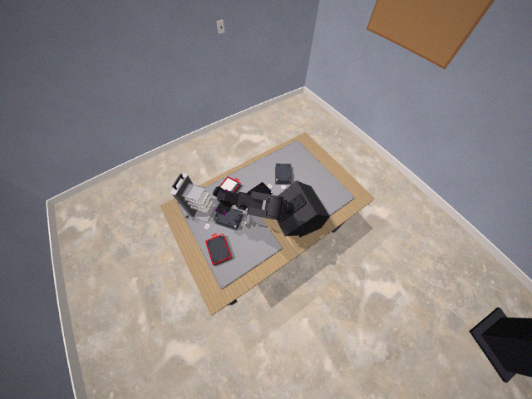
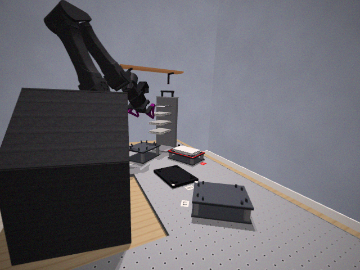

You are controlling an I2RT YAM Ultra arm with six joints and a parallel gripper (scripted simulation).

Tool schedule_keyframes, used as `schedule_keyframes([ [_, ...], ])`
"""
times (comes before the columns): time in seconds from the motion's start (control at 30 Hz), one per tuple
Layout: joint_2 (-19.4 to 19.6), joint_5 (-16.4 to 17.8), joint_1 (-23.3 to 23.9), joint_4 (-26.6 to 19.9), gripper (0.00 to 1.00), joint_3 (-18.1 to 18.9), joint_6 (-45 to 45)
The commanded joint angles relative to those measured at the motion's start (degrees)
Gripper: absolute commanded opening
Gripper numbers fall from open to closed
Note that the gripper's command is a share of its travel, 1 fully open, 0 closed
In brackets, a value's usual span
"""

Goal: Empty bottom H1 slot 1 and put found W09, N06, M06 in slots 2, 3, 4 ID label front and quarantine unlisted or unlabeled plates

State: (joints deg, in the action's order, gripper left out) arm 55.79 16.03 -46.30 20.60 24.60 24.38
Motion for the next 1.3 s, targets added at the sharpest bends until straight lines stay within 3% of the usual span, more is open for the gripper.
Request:
schedule_keyframes([
  [0.0, 0.22, -1.36, -0.48, 2.06, 1.00, -0.30, 0.42],
  [0.97, 12.97, -7.18, -6.52, 17.02, 1.00, -3.91, 1.43],
  [1.23, 13.46, -7.67, -5.81, 18.66, 1.00, -3.63, 1.42],
  [1.27, 14.35, -7.57, -5.70, 18.53, 1.00, -1.40, 1.38],
])
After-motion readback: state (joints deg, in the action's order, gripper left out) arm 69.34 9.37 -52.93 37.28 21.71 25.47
